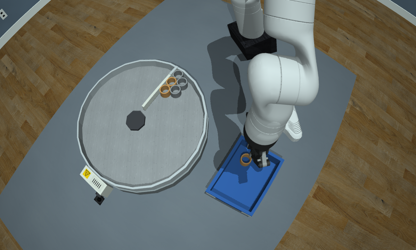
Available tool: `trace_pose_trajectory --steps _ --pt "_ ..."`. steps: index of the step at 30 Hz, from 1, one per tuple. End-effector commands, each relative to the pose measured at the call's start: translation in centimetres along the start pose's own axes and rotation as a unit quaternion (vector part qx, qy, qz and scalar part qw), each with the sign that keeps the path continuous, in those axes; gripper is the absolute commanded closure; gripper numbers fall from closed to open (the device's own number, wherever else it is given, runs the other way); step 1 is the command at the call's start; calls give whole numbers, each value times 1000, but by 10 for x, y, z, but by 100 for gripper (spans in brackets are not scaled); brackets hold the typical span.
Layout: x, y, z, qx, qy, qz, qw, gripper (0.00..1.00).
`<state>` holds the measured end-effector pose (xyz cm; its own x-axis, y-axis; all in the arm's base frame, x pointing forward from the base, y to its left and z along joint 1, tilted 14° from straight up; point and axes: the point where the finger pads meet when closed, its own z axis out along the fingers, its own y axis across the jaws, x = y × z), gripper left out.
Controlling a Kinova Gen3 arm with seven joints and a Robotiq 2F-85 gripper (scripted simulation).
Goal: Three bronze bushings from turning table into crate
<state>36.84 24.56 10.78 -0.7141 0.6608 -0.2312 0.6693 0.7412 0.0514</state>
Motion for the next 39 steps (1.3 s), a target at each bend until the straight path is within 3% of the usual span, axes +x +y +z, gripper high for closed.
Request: trace_pose_trajectory --steps 1,30,35,39 --pt "0 0 -1 -1 0 0 1000 84" --pt "0 0 -1 -1 0 0 1000 84" --pt "-32 -39 1 -1 0 0 1000 86" --pt "-32 -39 1 -1 0 0 1000 86"
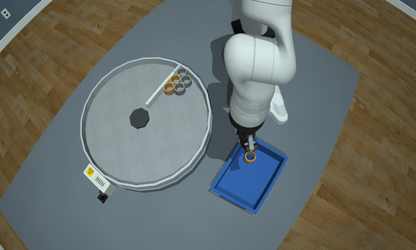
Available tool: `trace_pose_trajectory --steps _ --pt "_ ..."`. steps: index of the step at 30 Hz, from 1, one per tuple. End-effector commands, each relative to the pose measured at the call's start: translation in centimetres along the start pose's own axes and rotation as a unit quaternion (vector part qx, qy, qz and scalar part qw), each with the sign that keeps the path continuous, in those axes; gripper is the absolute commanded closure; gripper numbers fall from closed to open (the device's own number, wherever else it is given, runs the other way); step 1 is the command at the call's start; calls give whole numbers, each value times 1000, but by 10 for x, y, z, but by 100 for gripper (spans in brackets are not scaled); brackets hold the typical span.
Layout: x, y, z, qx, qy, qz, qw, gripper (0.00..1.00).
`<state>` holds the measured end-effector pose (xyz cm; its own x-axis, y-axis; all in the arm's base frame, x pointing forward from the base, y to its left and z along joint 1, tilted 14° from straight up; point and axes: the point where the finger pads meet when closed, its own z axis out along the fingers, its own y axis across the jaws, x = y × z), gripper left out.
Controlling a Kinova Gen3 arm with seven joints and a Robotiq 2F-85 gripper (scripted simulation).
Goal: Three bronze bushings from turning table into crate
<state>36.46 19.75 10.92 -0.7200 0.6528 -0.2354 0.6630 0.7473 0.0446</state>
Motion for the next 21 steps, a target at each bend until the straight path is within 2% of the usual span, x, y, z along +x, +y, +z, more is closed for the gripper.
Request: trace_pose_trajectory --steps 1,8,13,21 --pt "-3 -1 -3 -3 2 5 1000 86" --pt "-3 -1 -3 -3 2 5 1000 86" --pt "-34 -40 -1 -3 2 5 1000 86" --pt "-34 -40 -1 -3 2 5 1000 86"
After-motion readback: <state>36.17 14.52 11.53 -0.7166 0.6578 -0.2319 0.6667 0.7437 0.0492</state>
